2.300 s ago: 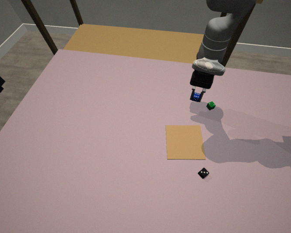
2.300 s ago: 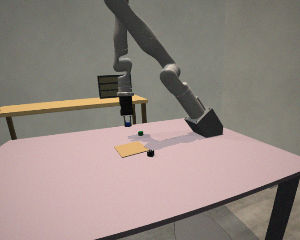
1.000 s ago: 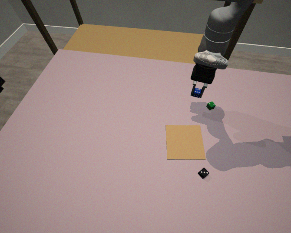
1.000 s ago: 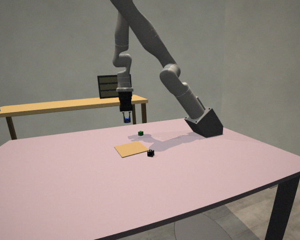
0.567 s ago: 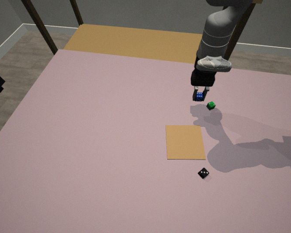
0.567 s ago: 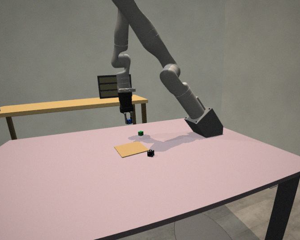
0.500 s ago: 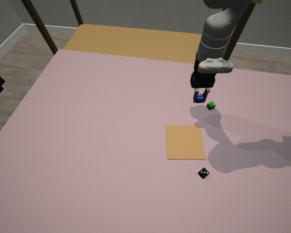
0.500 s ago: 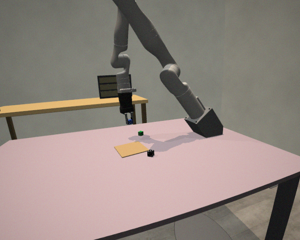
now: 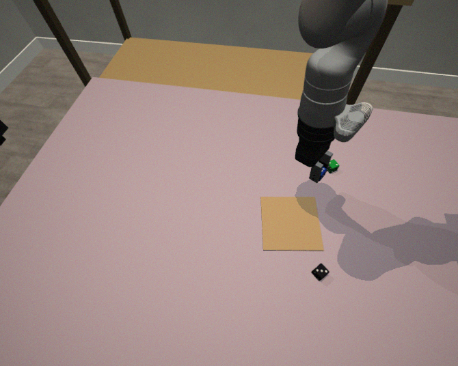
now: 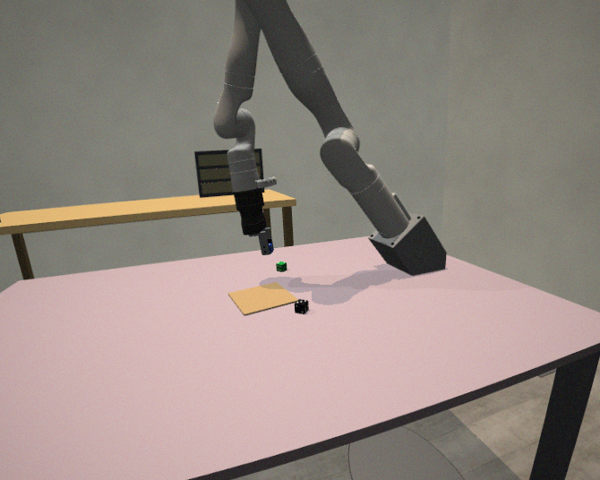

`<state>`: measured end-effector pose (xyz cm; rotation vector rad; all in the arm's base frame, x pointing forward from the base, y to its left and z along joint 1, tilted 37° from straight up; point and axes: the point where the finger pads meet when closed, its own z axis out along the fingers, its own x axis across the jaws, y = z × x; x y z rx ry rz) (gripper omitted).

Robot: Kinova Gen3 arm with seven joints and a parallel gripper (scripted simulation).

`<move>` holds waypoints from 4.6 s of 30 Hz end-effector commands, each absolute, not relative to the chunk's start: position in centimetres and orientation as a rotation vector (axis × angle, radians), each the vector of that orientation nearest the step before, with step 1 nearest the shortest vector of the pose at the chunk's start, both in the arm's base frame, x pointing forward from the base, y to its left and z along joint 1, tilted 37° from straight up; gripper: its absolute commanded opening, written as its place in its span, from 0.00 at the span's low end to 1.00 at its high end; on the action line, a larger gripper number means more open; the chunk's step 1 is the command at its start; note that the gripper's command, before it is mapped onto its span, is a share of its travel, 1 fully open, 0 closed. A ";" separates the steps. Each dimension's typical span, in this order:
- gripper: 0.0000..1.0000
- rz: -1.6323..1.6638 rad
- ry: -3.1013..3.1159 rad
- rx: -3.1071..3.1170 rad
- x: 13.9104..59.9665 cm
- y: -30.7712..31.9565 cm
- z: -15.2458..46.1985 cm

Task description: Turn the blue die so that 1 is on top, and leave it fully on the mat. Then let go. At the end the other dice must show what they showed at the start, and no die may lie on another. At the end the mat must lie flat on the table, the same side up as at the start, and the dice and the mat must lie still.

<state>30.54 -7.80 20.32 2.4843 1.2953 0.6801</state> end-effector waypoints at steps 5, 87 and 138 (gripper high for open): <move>0.49 0.574 1.718 2.112 31.1 -5.6 20.7; 0.49 0.208 2.095 0.333 33.5 -3.8 37.0; 0.49 1.239 1.886 0.134 34.7 -1.9 25.6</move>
